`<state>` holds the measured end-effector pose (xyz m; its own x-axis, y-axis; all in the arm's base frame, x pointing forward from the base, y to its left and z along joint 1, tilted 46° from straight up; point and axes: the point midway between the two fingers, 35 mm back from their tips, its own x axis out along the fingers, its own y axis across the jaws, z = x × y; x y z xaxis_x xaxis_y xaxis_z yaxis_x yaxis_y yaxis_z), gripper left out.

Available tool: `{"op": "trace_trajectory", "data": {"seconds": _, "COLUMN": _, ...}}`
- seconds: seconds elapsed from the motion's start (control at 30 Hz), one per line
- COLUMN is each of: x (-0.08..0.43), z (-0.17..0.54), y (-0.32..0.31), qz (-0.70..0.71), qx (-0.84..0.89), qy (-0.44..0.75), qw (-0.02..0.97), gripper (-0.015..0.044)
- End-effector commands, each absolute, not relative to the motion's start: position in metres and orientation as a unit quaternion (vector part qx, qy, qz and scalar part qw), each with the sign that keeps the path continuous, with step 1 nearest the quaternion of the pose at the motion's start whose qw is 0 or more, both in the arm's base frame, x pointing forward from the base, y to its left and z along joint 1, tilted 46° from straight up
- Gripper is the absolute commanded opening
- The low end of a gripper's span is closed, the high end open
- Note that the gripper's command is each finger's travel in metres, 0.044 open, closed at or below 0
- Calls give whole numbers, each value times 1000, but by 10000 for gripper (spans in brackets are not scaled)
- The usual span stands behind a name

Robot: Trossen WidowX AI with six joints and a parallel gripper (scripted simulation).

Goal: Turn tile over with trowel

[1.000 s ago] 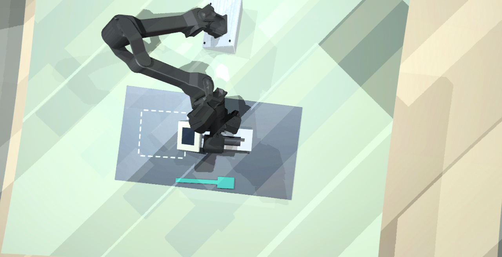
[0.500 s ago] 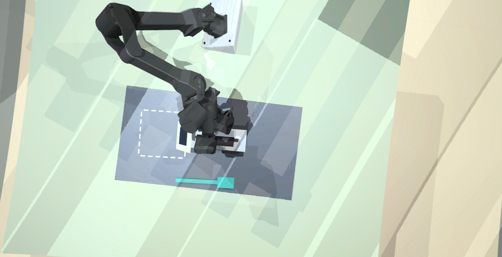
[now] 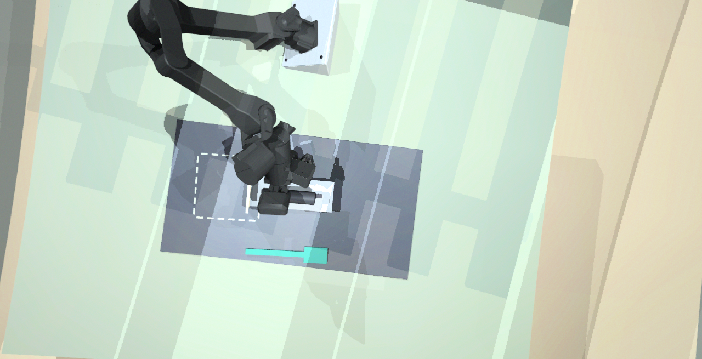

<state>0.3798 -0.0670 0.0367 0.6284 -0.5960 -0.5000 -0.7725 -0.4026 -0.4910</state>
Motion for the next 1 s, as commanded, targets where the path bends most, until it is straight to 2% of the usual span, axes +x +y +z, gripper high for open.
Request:
{"op": "trace_trajectory", "data": {"seconds": 0.0, "x": 382, "z": 48, "y": -70, "qz": 120, "qx": -832, "qy": 405, "qw": 361, "gripper": 0}}
{"op": "trace_trajectory", "data": {"seconds": 0.43, "x": 380, "z": 55, "y": -82, "qz": 120, "qx": -832, "qy": 405, "qw": 361, "gripper": 0}}
{"op": "trace_trajectory", "data": {"seconds": 0.97, "x": 391, "z": 34, "y": -20, "qz": 120, "qx": -831, "qy": 405, "qw": 362, "gripper": 0}}
